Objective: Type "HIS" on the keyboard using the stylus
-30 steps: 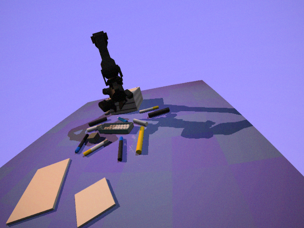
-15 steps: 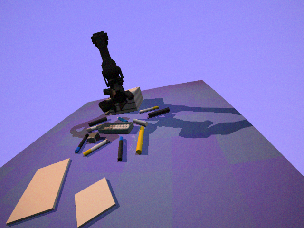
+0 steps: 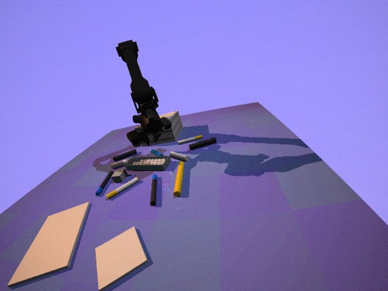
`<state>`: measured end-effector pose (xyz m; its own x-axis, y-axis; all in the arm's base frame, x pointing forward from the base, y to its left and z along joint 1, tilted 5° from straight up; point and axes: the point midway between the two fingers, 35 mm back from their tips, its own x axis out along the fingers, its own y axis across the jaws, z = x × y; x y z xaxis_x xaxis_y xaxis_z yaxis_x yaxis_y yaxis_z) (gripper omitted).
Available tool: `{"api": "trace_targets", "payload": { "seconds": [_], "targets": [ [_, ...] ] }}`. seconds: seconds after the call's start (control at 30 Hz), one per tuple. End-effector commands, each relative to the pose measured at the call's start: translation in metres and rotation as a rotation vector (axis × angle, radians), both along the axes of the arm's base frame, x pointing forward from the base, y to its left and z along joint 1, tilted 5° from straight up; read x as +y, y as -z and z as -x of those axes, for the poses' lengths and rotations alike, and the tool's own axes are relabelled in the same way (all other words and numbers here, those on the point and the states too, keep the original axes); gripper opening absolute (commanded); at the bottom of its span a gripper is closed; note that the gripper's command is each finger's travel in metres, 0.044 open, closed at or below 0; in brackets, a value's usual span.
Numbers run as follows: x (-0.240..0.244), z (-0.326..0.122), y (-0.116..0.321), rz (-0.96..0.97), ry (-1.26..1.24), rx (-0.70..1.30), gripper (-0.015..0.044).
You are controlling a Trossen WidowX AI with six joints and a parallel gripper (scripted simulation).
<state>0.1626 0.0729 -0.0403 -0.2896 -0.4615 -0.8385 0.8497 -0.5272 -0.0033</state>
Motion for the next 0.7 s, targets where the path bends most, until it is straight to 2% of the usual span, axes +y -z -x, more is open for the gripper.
{"api": "trace_targets", "payload": {
  "seconds": [0.0,0.67],
  "targets": [
    [-0.002,0.003,0.005,0.011,0.000,0.008,0.0150],
    [-0.002,0.003,0.016,0.011,0.000,0.008,0.0150]
  ]
}}
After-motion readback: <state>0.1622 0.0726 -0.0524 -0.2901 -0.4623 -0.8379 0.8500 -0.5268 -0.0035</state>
